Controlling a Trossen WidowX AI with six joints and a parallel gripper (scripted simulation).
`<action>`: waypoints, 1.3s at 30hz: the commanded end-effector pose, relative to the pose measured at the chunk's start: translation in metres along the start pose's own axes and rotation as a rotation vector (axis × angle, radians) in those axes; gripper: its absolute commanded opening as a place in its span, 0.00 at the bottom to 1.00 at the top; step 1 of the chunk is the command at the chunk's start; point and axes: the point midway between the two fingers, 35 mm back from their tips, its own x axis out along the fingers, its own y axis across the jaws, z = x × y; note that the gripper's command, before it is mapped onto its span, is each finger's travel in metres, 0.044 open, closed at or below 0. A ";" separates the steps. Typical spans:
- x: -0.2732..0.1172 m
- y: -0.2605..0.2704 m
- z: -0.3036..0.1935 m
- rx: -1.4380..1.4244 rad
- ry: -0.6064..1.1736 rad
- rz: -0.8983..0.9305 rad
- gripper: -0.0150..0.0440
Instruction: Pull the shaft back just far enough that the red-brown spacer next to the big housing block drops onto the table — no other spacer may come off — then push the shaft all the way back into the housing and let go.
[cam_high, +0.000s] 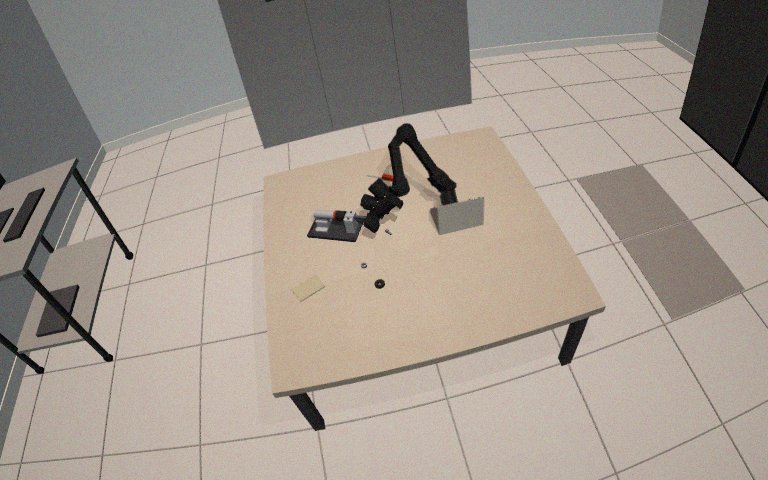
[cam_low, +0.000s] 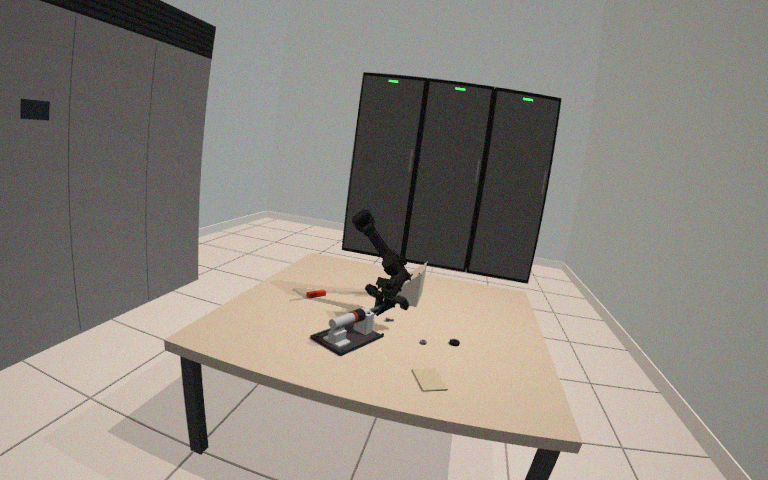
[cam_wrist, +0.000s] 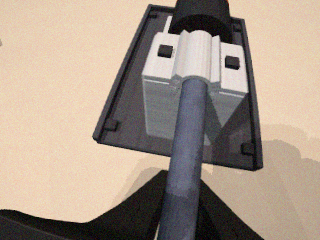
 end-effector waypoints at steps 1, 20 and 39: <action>-0.001 -0.001 -0.001 0.006 0.001 -0.004 0.25; -0.002 -0.001 -0.002 0.006 0.001 -0.004 0.25; -0.004 -0.001 -0.004 0.006 0.001 -0.004 0.25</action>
